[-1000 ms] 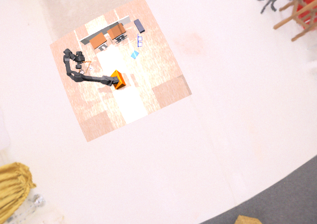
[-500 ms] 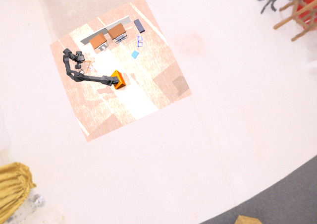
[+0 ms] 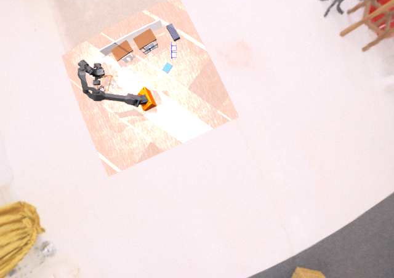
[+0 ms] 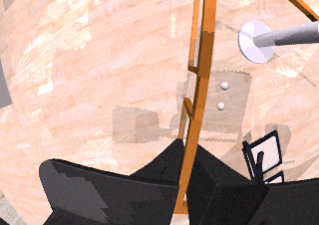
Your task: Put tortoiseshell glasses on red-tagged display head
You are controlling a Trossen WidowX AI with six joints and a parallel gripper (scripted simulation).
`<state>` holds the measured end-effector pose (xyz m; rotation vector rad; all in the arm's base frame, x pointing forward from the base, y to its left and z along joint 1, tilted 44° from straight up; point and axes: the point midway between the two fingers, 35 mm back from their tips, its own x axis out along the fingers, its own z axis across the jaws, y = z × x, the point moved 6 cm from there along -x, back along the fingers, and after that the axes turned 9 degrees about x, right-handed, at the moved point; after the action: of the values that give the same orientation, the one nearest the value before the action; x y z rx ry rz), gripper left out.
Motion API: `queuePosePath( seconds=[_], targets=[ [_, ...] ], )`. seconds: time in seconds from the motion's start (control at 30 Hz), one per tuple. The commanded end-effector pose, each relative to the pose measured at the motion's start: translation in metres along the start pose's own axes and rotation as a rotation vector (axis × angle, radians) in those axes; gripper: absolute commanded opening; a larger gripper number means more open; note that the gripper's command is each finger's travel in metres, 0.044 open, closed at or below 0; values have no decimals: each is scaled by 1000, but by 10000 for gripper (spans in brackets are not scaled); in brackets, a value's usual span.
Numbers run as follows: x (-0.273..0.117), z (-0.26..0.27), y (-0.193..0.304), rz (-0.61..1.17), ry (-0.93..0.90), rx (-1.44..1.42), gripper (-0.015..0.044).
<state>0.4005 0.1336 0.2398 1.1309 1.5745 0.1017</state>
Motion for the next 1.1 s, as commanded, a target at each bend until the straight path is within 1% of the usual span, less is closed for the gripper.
queuePosePath(
  seconds=[0.0,1.07],
  targets=[
    [-1,1,2,-1,-7,0,0],
    [-1,2,13,0,-7,0,0]
  ],
)
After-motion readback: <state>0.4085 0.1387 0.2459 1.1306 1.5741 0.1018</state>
